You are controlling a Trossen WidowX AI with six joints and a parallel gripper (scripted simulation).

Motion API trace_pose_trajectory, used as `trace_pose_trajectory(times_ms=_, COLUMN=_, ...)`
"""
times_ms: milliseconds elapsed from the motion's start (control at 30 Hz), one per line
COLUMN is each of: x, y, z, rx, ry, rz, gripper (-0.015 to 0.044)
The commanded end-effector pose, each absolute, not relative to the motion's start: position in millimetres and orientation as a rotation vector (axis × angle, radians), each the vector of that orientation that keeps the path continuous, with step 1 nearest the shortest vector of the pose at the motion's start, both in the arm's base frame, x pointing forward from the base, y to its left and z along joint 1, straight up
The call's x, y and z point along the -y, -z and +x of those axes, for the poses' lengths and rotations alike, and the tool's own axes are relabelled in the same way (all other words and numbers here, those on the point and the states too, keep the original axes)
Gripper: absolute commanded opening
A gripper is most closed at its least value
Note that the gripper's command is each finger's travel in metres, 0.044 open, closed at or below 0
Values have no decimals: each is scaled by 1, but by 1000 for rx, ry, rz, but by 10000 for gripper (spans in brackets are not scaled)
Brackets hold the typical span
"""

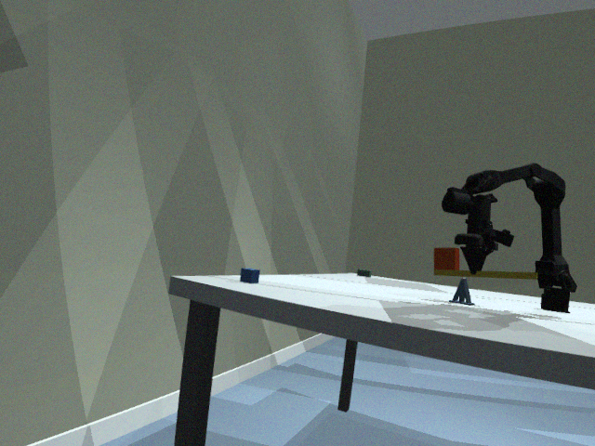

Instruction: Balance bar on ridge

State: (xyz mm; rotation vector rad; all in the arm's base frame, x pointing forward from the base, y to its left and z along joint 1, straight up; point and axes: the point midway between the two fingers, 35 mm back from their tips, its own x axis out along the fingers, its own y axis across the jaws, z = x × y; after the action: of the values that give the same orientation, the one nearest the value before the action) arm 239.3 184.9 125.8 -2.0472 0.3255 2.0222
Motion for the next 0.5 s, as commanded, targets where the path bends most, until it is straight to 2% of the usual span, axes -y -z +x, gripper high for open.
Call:
trace_pose_trajectory(times_ms=0, x=-185, y=-127, z=241, rx=-315, ry=-2014, rz=-2055, gripper=0)
trace_pose_trajectory(times_ms=467, x=-185, y=-125, z=241, rx=-315, ry=-2014, rz=-2055, gripper=0)
